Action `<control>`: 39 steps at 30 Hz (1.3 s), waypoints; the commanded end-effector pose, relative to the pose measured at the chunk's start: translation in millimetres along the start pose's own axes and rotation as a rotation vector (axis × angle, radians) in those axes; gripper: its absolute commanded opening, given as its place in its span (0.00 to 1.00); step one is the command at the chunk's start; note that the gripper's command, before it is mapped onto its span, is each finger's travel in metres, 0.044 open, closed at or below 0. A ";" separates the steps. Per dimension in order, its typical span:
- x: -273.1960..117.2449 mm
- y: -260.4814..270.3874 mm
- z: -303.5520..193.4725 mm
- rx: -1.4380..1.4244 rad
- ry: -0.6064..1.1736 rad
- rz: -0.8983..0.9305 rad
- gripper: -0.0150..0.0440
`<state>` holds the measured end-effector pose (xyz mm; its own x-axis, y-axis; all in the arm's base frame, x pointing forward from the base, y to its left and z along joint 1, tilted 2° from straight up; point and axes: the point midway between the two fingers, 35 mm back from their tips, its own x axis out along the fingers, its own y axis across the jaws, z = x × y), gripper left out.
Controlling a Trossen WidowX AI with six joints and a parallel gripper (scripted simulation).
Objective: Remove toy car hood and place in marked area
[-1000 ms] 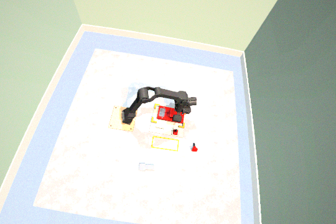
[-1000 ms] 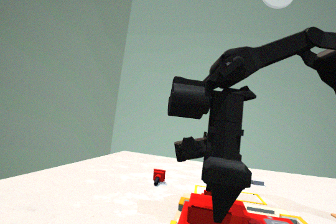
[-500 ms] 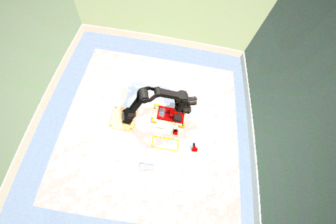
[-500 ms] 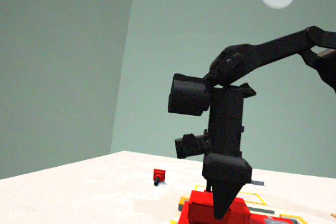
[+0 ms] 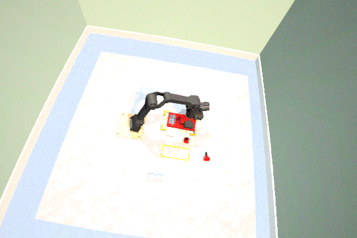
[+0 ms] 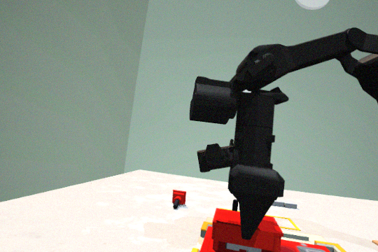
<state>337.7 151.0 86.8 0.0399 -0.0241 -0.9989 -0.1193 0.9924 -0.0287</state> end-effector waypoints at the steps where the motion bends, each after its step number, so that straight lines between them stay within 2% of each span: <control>1: -3.7 0.2 0.4 0.001 -0.002 0.001 0.25; 16: -14.3 0.1 0.4 0.001 -0.002 0.001 0.25; 32: -56.8 -0.2 0.1 0.001 -0.002 0.001 0.25; 39: -49.8 -22.2 3.1 -0.003 -0.001 -0.001 0.25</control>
<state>338.4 141.3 135.9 0.0369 -0.0274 -0.9989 -0.1240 0.9918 -0.0317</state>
